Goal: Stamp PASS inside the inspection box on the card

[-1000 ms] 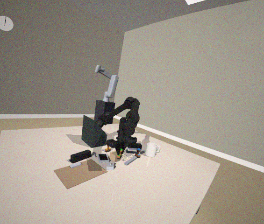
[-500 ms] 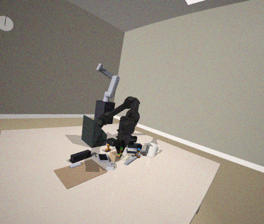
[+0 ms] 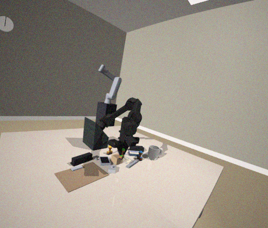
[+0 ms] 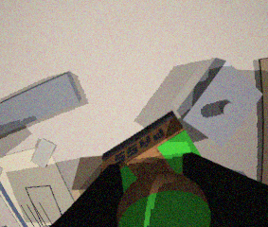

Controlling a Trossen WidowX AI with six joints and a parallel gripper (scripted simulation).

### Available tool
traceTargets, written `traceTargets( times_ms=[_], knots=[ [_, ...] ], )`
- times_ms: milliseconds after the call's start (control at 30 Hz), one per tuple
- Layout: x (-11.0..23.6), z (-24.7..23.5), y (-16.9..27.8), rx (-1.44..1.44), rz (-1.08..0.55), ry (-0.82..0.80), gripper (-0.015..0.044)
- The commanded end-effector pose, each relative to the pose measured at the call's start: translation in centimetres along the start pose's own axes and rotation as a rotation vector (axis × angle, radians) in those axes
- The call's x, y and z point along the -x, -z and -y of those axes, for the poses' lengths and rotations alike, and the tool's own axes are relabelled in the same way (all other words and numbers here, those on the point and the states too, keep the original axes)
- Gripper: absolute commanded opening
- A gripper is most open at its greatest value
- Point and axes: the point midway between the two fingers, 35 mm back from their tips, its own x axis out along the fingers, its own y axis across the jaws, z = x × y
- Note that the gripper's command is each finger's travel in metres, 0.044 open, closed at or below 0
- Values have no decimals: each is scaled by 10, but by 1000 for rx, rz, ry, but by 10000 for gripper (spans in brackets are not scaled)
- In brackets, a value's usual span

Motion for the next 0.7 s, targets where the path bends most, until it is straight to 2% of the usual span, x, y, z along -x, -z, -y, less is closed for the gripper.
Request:
traceTargets(
  times_ms=[0, 667],
  knots=[
    [3, 2, 2, 6, 0, 5, 0],
    [6, 42, 93, 2, -3, 10, 0]
  ],
)
